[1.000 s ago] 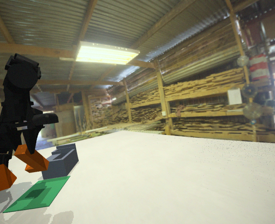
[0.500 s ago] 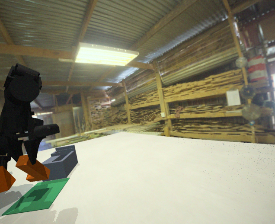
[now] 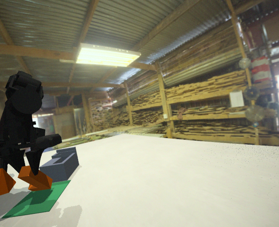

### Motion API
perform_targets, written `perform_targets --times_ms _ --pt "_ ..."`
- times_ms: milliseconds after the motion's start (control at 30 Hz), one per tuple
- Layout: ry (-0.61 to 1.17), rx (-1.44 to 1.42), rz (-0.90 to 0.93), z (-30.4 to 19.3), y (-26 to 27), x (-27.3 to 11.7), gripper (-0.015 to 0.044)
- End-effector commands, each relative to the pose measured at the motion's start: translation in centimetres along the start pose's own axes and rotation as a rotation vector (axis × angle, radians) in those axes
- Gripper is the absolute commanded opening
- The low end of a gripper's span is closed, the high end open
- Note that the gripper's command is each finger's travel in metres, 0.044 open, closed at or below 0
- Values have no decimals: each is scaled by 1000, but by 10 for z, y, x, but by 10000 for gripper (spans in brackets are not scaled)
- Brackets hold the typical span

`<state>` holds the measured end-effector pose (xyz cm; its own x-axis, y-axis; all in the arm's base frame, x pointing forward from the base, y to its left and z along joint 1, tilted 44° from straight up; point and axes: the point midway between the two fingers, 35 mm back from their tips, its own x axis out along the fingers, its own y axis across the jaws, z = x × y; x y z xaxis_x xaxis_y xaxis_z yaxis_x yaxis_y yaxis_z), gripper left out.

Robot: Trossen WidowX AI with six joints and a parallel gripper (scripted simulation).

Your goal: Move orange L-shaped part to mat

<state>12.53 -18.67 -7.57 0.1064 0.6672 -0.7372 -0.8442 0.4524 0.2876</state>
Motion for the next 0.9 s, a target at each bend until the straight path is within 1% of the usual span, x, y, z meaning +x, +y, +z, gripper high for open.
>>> perform_targets --times_ms 0,300,633,733,800,867 --pt "-3 2 -1 1 -1 3 0" --pt "0 -1 2 1 0 3 0" --pt "0 -1 2 0 0 0 263" --pt "0 0 1 -1 -2 -17 341" --pt "0 1 0 -1 -3 -37 394" --pt "-1 2 0 -1 -3 -63 400"
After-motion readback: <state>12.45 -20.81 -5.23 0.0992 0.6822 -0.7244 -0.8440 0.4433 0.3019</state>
